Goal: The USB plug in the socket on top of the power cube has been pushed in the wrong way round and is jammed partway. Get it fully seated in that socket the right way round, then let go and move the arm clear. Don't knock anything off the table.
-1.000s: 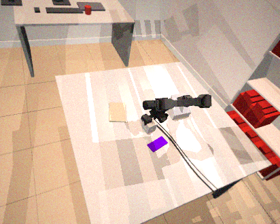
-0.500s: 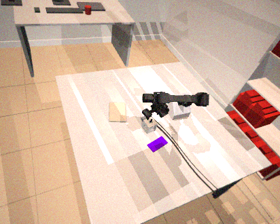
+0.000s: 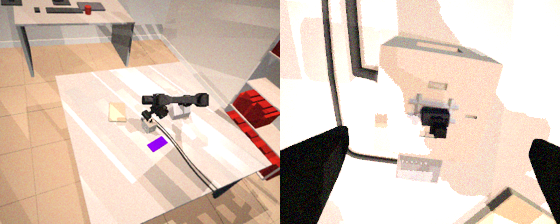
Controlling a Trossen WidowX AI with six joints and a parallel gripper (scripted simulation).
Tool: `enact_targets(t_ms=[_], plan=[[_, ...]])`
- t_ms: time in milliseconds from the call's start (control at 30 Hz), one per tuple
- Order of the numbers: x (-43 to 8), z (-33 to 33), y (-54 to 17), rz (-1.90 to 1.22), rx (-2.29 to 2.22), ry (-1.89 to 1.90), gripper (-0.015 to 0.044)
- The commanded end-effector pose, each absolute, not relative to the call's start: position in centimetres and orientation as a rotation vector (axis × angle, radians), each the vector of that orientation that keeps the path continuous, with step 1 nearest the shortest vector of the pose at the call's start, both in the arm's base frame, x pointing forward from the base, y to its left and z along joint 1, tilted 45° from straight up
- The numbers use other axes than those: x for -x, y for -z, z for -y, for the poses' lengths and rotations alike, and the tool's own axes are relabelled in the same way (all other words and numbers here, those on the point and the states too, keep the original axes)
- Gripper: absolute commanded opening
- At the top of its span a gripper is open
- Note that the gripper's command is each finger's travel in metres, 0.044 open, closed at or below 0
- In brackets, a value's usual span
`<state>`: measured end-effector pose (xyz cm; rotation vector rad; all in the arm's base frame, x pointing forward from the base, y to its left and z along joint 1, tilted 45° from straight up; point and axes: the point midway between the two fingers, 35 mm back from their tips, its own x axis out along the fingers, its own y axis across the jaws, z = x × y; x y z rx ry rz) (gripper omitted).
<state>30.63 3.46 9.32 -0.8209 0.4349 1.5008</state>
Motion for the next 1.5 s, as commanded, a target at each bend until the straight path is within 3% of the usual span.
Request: enact_targets(t_ms=[0,400,933,1467], plan=[[-30.63,-3.78,-9.02,-0.435,0.811,-1.5,0.044],[-30.68,-4.43,-8.39,-0.434,0.811,-1.5,0.044],[-30.68,-4.3,-8.49,-0.434,0.82,-1.502,0.002],[-30.68,-4.3,-8.49,-0.434,0.82,-1.502,0.0]])
